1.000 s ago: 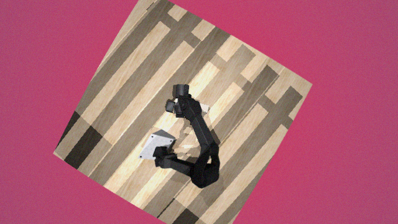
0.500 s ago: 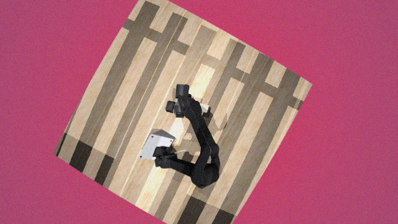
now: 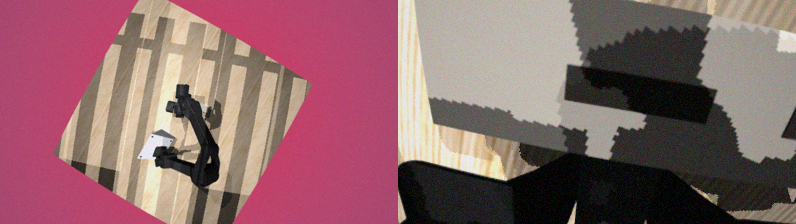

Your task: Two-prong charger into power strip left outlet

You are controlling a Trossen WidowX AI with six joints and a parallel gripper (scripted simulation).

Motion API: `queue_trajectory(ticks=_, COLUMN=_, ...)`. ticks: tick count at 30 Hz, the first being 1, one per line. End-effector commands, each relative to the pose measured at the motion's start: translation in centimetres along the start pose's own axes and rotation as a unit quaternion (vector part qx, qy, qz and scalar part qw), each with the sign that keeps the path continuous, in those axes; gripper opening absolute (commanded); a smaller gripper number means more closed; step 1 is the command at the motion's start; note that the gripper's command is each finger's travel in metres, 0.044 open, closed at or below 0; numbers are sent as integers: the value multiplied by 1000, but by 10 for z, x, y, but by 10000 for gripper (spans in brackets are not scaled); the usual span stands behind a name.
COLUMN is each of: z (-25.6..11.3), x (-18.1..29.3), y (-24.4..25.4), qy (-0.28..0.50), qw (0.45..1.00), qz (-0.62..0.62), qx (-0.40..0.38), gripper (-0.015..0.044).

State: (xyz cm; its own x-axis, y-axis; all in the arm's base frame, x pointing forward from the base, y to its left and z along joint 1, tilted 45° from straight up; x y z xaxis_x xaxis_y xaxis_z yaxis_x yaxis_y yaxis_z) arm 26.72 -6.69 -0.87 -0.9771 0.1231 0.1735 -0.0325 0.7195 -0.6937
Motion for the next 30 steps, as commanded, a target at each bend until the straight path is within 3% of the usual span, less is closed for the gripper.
queue_trajectory(ticks=1, z=-1, x=-8, y=0, qy=-11, qw=1000, qz=8, qx=-1, gripper=0)
queue_trajectory(ticks=28, z=0, x=0, y=0, qy=1, qw=1000, qz=-1, qx=1, gripper=0)
queue_trajectory(ticks=30, z=0, x=0, y=0, qy=1, qw=1000, qz=-1, qx=1, gripper=53)
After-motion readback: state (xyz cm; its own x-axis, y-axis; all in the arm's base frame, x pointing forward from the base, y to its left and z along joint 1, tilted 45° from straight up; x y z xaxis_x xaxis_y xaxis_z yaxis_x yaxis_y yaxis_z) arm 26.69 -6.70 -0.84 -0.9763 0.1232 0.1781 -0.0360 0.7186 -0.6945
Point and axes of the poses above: the point midway between the two fingers, 35 mm back from their tips, its own z axis out along the fingers, its own y axis across the jaws, x = y × z, the point moved 1 cm from there along -z, back along the fingers, and after that the axes turned 6 degrees about z, right-handed, at the moved point
